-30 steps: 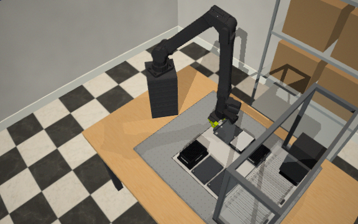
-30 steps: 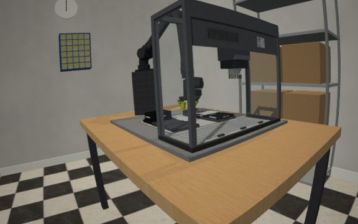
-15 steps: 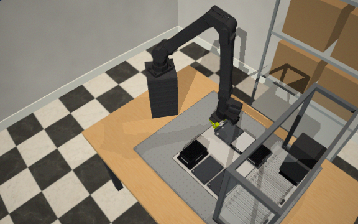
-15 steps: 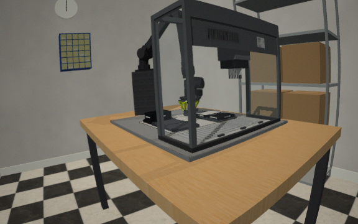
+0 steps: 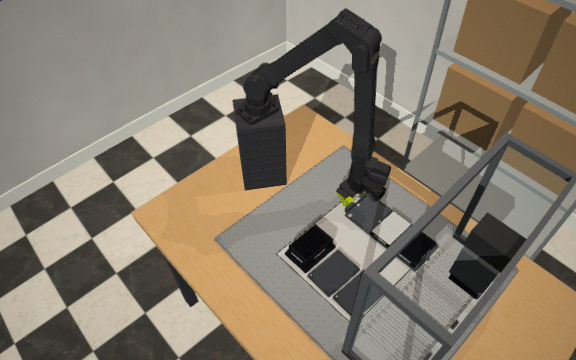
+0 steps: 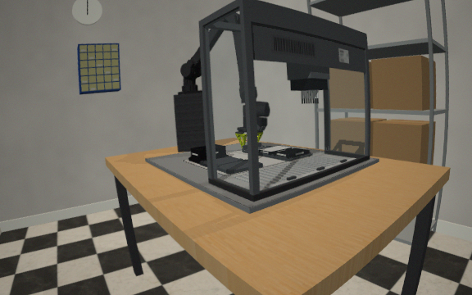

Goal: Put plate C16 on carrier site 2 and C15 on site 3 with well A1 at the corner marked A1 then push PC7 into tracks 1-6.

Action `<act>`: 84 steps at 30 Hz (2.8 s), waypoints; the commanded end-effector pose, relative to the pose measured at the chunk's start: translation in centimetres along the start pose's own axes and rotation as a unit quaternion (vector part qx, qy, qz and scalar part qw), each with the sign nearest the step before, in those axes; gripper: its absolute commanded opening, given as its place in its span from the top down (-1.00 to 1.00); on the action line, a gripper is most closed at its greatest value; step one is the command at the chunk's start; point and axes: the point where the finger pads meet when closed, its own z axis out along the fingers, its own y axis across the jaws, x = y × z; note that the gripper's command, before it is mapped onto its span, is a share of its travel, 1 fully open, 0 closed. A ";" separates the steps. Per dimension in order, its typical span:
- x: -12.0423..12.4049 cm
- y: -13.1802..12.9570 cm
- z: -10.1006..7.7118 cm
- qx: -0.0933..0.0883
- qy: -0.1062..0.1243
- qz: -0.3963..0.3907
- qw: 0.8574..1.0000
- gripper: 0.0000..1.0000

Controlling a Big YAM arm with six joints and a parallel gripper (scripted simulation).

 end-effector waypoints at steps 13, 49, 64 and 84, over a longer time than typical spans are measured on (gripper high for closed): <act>-4.5 0.5 0.1 -0.007 -0.035 0.006 0.999 -0.60; -5.9 0.8 -0.1 -0.007 -0.036 0.000 0.999 -0.60; -6.7 0.4 -0.1 -0.005 -0.033 -0.002 0.999 -0.60; -8.7 0.2 -0.3 -0.006 -0.035 -0.002 0.999 -0.60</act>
